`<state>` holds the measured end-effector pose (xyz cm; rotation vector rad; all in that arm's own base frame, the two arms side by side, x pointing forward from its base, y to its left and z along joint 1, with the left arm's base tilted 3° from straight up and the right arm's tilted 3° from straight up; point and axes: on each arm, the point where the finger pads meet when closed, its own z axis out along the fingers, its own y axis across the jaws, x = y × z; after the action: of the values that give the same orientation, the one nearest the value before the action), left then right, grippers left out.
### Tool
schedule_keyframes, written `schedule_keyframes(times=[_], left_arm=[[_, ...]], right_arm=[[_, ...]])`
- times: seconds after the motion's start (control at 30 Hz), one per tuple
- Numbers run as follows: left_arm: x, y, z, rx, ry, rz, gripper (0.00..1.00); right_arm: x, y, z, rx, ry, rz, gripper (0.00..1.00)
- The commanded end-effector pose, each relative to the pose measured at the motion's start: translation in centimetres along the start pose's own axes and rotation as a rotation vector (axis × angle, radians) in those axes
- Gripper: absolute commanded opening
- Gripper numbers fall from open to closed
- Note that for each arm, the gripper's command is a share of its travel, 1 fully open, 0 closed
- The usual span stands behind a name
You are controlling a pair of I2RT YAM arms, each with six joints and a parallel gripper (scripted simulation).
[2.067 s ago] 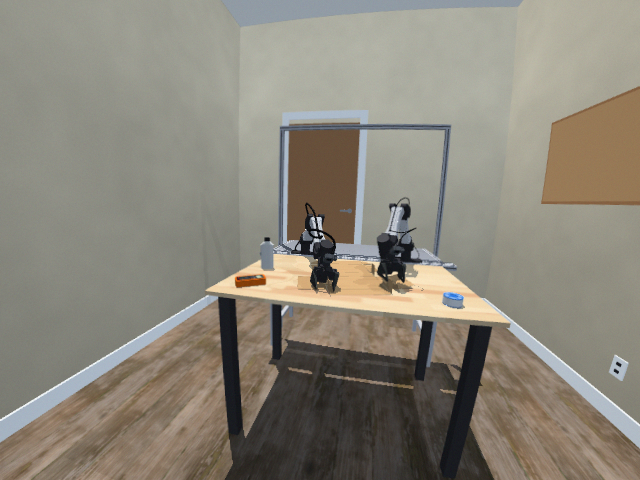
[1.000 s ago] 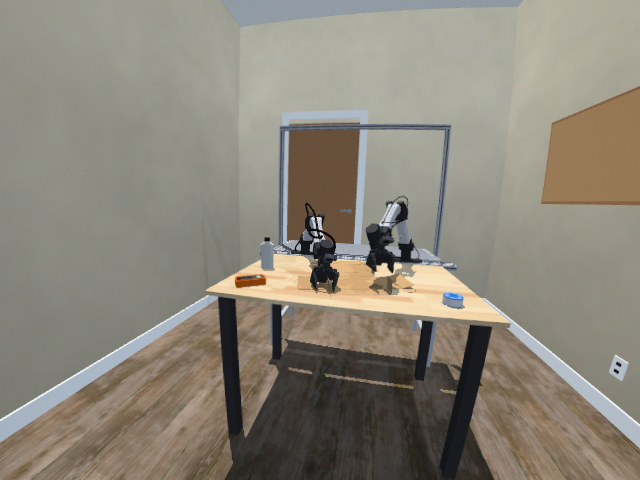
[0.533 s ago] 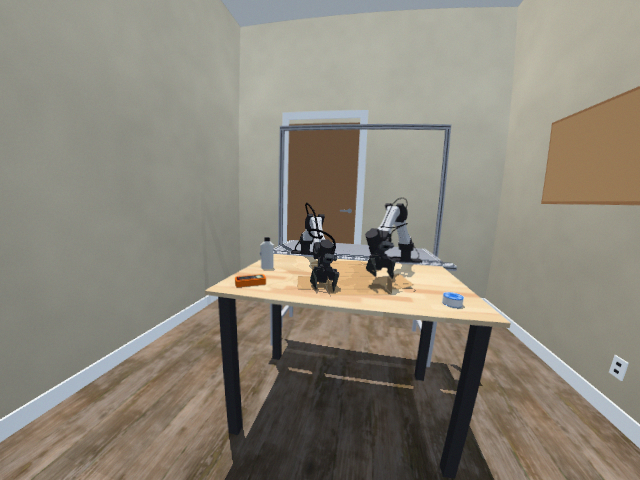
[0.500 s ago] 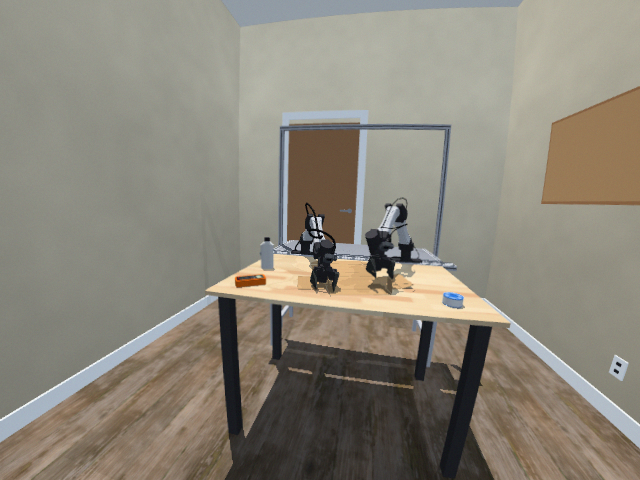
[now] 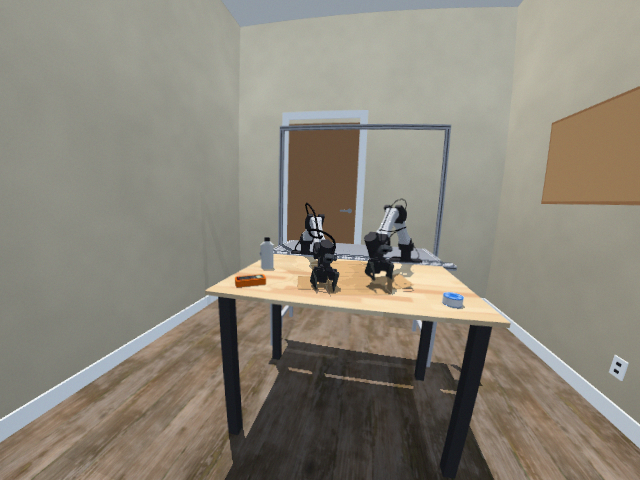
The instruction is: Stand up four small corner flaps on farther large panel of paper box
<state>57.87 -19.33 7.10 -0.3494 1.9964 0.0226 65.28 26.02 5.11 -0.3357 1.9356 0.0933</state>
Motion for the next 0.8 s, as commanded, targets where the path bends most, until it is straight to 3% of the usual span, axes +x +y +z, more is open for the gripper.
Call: schedule_keyframes(times=[0.0, 0.03, 0.07, 0.13, 0.17, 0.23, 0.27, 0.4, 0.43, 0.5, 0.6, 0.67, 0.77], left_arm=[[-0.7, -1.0, 0.3, 0.003, -0.032, -0.027, 0.76], [-3.5, -1.3, -1.0, 0.02, -0.067, -0.055, 0.76], [-4.3, -1.2, -1.2, 0.021, -0.077, -0.064, 0.76], [-3.6, -1.1, -0.7, 0.014, -0.071, -0.06, 0.76], [-0.5, -1.1, 0.6, 0.0, -0.035, -0.03, 0.76], [-0.8, -1.4, 0.2, 0.002, -0.031, -0.026, 0.73], [-3.0, -1.8, -0.9, 0.018, -0.059, -0.049, 0.71], [-2.7, -1.8, -0.5, 0.018, -0.065, -0.055, 0.68], [-4.0, -1.4, -1.0, 0.01, -0.067, -0.055, 0.67], [-3.3, -1.6, -0.8, 0.009, -0.059, -0.05, 0.64], [-0.1, -1.5, 0.6, -0.005, -0.023, -0.021, 0.6], [-1.6, -2.1, -0.2, 0.011, -0.047, -0.039, 0.57], [-0.4, -1.9, 0.6, 0.003, -0.04, -0.034, 0.52]], right_arm=[[-1.4, -0.3, -0.3, 0.011, -0.02, -0.008, 0.76], [-1.4, -0.3, -0.3, 0.011, -0.02, -0.008, 0.76], [-1.4, -0.3, -0.3, 0.011, -0.02, -0.008, 0.76], [-1.4, -0.3, -0.3, 0.011, -0.02, -0.008, 0.76], [-1.4, -0.3, -0.3, 0.011, -0.02, -0.008, 0.76], [-1.4, -0.3, -0.3, 0.011, -0.02, -0.008, 0.76], [-1.4, -0.3, -0.3, 0.011, -0.02, -0.008, 0.76], [-1.4, -0.3, -0.3, 0.011, -0.02, -0.008, 0.76], [-1.4, -0.3, -0.3, 0.011, -0.02, -0.008, 0.76], [-1.4, -0.3, -0.3, 0.011, -0.02, -0.008, 0.76], [-1.4, -0.3, -0.3, 0.011, -0.02, -0.008, 0.76], [-1.4, -0.3, -0.3, 0.011, -0.02, -0.008, 0.76], [-1.4, -0.3, -0.3, 0.011, -0.02, -0.008, 0.76]])
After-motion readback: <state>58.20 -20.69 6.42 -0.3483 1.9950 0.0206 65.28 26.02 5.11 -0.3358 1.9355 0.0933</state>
